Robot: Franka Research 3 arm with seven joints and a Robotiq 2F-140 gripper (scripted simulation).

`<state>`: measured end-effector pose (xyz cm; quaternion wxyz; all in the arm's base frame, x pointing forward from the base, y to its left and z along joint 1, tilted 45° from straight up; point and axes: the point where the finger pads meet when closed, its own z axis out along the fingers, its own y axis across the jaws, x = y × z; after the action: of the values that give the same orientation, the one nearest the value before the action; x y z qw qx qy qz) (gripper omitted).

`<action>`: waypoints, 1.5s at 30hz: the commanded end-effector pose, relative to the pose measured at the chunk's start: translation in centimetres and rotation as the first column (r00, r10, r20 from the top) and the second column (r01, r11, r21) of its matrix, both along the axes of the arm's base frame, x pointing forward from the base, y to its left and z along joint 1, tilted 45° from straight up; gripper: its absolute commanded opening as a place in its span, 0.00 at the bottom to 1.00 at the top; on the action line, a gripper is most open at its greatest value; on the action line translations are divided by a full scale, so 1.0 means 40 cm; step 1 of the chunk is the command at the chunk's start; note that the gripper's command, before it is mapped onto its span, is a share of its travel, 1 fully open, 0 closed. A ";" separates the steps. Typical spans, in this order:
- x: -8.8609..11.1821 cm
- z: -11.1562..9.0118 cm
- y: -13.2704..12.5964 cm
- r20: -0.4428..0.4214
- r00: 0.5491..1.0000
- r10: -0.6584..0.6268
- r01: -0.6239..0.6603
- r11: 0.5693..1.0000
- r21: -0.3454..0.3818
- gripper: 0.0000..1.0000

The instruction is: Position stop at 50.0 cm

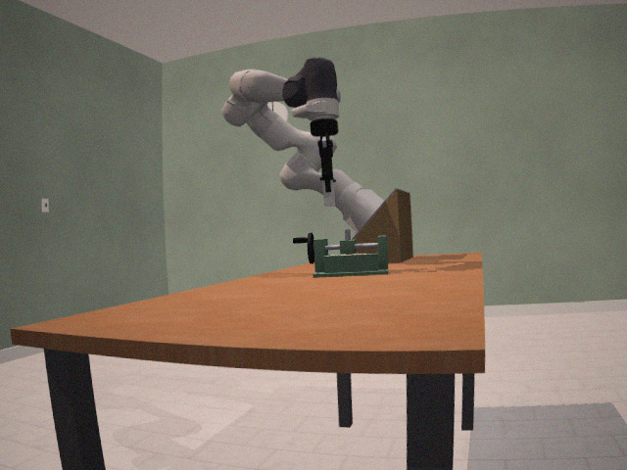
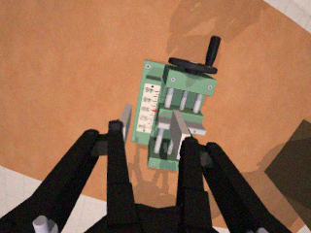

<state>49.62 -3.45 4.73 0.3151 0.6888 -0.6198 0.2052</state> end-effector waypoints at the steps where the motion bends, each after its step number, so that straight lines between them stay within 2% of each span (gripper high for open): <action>1: 0.029 -0.025 0.016 0.031 0.999 -0.042 0.043 0.999 -0.027 0.33; 8: 0.032 -0.033 0.016 0.031 0.999 -0.042 0.043 0.999 -0.027 0.33; 14: 0.023 -0.084 -0.035 0.031 0.999 -0.042 0.043 0.999 -0.027 0.33; 45: 0.023 -0.084 -0.035 0.031 0.999 -0.042 0.043 0.999 -0.027 0.33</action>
<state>50.54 -4.88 1.44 0.3208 0.6692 -0.6346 0.2156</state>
